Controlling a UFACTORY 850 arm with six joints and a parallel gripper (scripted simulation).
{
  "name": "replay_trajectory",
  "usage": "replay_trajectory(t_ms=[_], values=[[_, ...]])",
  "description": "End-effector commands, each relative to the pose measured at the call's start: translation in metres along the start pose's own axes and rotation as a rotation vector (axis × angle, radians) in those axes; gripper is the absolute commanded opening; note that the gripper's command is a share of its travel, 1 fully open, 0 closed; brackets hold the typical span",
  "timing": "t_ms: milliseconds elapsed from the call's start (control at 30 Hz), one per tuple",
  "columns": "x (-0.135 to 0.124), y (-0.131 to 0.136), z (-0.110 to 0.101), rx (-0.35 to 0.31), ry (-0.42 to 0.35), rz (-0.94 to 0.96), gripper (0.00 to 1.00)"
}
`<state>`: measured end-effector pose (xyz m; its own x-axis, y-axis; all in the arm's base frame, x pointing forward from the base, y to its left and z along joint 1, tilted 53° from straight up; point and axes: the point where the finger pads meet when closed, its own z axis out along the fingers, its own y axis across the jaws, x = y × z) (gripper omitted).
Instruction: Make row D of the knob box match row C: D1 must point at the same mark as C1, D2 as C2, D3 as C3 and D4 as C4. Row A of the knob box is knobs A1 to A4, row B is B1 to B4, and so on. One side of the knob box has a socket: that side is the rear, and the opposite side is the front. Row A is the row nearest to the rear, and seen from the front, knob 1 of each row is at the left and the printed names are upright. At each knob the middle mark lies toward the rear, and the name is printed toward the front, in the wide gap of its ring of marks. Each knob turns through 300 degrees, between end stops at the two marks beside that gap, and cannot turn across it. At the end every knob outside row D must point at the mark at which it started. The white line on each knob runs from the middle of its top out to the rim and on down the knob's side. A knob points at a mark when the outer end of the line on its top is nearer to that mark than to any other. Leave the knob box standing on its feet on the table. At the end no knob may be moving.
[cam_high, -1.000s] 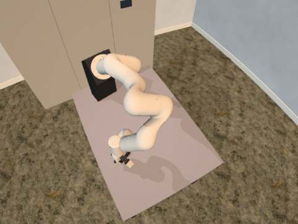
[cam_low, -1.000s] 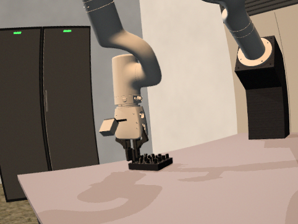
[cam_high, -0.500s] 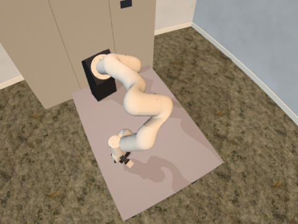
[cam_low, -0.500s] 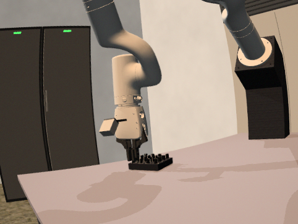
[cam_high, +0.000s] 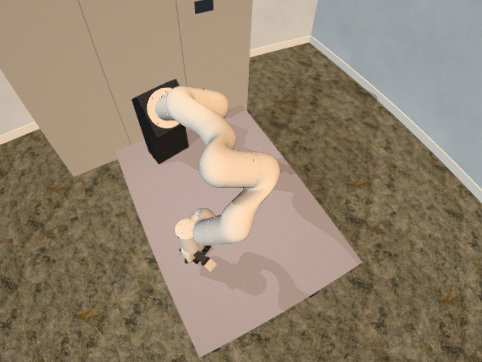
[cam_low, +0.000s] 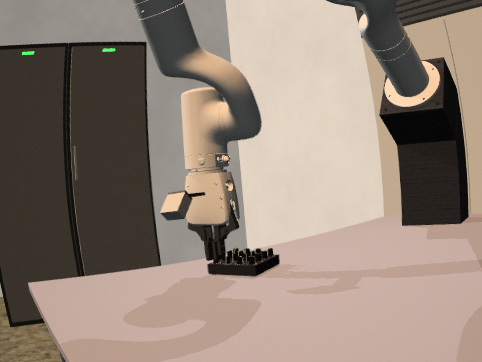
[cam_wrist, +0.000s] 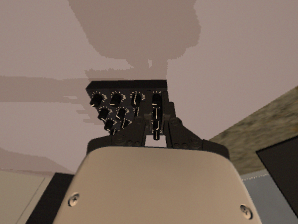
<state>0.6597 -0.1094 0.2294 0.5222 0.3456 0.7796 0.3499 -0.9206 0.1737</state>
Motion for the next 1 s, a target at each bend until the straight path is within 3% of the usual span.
replay_trajectory(t_ms=[0, 533, 967], values=[[0.0003, 0.0003, -0.0003, -0.001, 0.001, 0.000, 0.08], [0.0003, 0.0003, -0.0003, -0.001, 0.001, 0.030, 0.08], [0.0003, 0.0003, -0.0003, 0.000, 0.001, 0.173, 0.08]])
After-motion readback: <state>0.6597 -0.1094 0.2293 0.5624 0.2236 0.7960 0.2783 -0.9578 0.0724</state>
